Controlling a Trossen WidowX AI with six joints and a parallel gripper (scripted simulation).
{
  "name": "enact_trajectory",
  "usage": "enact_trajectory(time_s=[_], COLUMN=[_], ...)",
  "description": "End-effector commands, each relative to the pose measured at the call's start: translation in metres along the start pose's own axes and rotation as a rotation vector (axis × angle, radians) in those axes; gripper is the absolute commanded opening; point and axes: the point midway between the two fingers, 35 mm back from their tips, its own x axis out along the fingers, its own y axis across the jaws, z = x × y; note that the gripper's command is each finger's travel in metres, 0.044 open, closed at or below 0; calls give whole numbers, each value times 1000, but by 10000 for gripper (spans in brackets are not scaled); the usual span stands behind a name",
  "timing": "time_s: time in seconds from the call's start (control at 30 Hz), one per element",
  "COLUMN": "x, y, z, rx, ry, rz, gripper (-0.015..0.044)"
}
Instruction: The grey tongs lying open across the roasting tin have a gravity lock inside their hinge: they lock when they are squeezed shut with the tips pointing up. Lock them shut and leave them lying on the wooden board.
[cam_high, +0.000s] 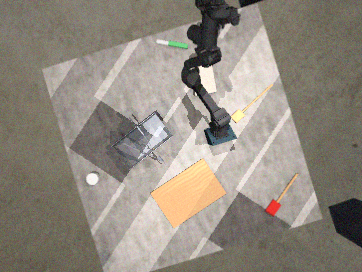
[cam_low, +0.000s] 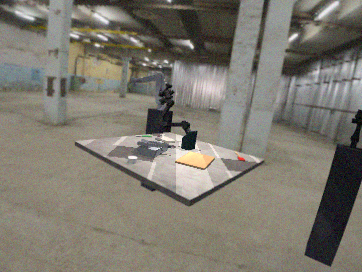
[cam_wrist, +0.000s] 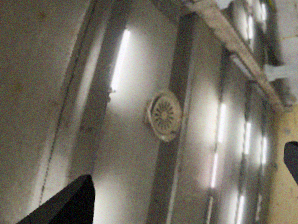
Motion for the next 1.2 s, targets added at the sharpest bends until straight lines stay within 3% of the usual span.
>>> enact_trajectory(time_s=[0.0, 0.33, 0.63, 0.83, 1.17], x=[2, -8, -55, -92, -126], y=[36, 130, 241, 279, 302], z=[2, -6, -54, -89, -122], rx=[33, 138, 285, 317, 296], ry=[12, 92, 379, 553, 691], rz=[110, 395, 711, 816, 892], gripper=[440, 440, 440, 440, 440])
